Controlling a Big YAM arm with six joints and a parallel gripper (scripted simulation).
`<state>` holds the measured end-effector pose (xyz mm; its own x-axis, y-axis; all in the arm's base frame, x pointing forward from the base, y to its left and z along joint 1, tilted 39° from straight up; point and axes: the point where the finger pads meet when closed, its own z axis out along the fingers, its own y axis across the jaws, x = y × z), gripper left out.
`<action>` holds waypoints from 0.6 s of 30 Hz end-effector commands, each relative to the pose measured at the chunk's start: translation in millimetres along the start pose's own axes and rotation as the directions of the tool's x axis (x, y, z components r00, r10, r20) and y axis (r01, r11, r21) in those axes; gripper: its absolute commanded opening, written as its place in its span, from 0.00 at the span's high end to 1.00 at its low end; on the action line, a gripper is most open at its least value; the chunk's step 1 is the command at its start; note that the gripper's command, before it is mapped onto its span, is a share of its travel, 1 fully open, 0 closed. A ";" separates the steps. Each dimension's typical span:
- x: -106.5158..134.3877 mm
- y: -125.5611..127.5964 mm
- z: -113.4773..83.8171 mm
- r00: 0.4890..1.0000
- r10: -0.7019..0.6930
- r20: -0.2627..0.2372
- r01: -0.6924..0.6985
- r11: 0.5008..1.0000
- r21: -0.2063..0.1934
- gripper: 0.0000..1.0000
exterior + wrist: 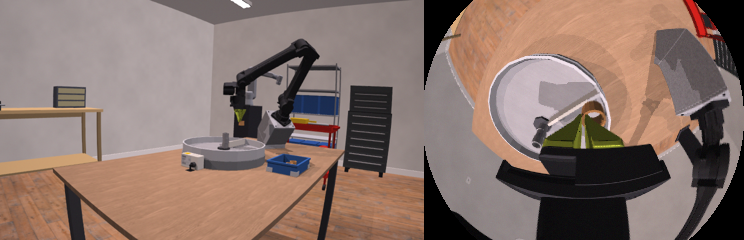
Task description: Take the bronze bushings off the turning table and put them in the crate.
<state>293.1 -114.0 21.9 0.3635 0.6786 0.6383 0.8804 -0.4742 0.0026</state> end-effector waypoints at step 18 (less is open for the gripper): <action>12.0 17.3 -13.3 0.999 -0.036 0.015 0.036 0.999 -0.036 1.00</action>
<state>293.2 -114.0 22.4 0.3633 0.6790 0.6379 0.8802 -0.4745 0.0038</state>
